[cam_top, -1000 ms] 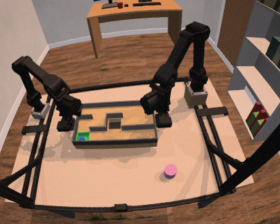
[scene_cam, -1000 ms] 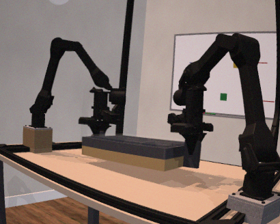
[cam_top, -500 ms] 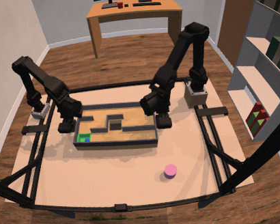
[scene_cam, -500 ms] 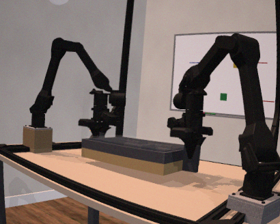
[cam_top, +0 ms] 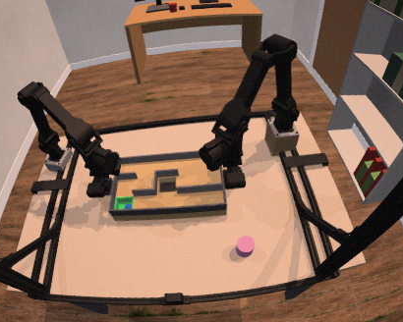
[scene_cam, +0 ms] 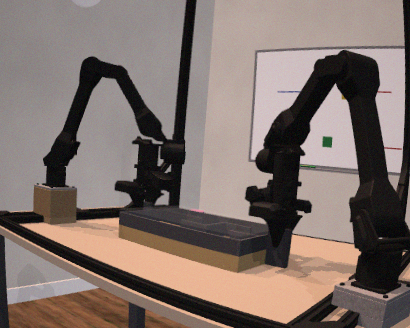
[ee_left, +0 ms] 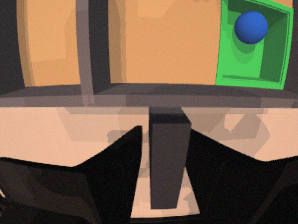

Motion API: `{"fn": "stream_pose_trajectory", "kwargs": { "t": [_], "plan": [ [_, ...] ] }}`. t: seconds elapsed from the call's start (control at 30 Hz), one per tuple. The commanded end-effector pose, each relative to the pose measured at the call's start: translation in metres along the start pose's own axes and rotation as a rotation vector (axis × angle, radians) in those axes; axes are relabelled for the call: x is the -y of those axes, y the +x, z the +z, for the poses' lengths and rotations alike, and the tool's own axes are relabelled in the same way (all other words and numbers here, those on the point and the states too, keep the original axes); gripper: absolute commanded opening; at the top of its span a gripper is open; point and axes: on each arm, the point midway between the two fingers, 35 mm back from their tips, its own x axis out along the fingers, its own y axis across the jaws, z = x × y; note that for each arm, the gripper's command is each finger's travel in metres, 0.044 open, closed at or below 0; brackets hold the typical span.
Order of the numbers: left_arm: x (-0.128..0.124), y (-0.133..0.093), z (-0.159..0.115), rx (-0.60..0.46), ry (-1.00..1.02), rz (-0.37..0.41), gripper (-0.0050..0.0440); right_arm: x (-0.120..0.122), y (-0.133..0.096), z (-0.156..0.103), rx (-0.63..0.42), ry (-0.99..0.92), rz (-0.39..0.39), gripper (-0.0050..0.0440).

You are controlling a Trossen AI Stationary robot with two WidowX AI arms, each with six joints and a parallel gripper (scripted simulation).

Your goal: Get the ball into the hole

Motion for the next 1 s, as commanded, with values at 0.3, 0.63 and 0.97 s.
{"fn": "stream_pose_trajectory", "kwargs": {
  "t": [0.3, 0.63, 0.97],
  "plan": [
    [-0.001, 0.002, 0.000, -0.002, -0.003, 0.002, 0.0400, -0.001, 0.001, 0.000, -0.001, -0.003, 0.003, 0.0400],
    [-0.001, 0.002, 0.000, -0.002, -0.003, 0.002, 0.0400, -0.001, 0.001, 0.000, -0.001, -0.003, 0.003, 0.0400],
    [0.002, -0.050, -0.029, -0.002, -0.003, 0.002, 0.0400, -0.001, -0.051, -0.029, -0.001, -0.003, 0.003, 0.0400]
  ]
}}
